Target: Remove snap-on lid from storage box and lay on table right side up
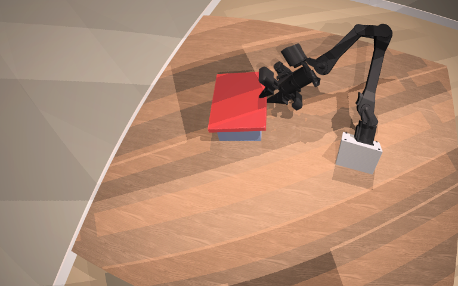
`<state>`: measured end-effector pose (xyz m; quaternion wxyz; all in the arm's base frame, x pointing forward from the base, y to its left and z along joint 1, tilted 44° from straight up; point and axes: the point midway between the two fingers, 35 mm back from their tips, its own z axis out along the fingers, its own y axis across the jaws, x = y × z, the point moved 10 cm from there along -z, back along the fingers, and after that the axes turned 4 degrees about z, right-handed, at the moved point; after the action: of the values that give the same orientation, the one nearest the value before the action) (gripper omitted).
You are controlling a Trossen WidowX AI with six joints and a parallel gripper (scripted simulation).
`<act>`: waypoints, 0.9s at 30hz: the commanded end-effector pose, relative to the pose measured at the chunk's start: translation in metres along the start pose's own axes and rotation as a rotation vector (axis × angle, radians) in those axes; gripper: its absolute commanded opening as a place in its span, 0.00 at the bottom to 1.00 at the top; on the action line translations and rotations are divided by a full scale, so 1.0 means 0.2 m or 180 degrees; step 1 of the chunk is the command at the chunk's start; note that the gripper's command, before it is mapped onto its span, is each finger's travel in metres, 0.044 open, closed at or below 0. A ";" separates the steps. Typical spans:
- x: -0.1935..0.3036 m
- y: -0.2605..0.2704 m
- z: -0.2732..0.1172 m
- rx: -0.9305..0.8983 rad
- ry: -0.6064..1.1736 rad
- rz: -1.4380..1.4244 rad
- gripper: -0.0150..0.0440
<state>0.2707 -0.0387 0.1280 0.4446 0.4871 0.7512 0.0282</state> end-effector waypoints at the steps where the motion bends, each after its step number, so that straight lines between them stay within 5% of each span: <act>1: 0.00 0.01 -0.01 -0.0004 0.0001 0.0003 0.25; 27: 0.00 0.03 -0.02 -0.0004 0.0001 0.0004 0.25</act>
<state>0.2714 -0.0344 0.1324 0.4449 0.4863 0.7515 0.0292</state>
